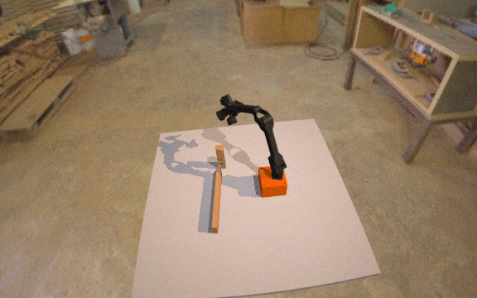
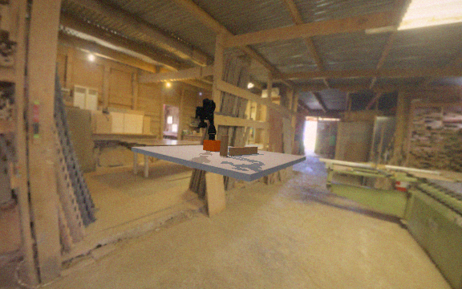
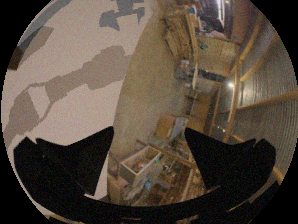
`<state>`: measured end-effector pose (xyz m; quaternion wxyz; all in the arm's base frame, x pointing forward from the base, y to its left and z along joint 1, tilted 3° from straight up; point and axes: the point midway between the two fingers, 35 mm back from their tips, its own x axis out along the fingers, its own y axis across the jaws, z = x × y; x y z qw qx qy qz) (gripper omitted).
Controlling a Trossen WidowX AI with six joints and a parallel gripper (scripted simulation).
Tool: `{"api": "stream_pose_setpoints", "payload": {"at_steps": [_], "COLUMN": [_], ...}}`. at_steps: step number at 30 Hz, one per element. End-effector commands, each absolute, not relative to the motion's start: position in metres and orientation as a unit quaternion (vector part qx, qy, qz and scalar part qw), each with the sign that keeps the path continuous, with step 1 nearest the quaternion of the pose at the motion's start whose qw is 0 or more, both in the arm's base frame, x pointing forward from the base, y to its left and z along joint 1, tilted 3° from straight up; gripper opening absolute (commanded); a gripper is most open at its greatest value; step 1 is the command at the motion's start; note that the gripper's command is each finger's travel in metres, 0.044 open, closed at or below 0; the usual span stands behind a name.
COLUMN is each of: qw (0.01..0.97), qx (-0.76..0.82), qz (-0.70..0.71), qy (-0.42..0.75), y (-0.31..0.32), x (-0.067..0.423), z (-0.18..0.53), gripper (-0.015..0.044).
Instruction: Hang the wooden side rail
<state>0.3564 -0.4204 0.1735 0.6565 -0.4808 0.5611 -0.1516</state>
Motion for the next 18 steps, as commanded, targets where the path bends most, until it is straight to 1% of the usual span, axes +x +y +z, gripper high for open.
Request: {"api": "stream_pose_setpoints", "payload": {"at_steps": [1, 8, 18], "qw": [0.633, 0.563, 0.387], "qx": [-0.532, -0.634, -0.783], "qz": [-0.089, 0.040, 0.250], "qy": [0.555, 0.529, 0.418], "y": [-0.390, -0.326, -0.214], "x": [0.366, 0.373, 0.360], "z": [0.170, 0.158, 0.126], "gripper": [0.0440, 0.0440, 0.0440]}}
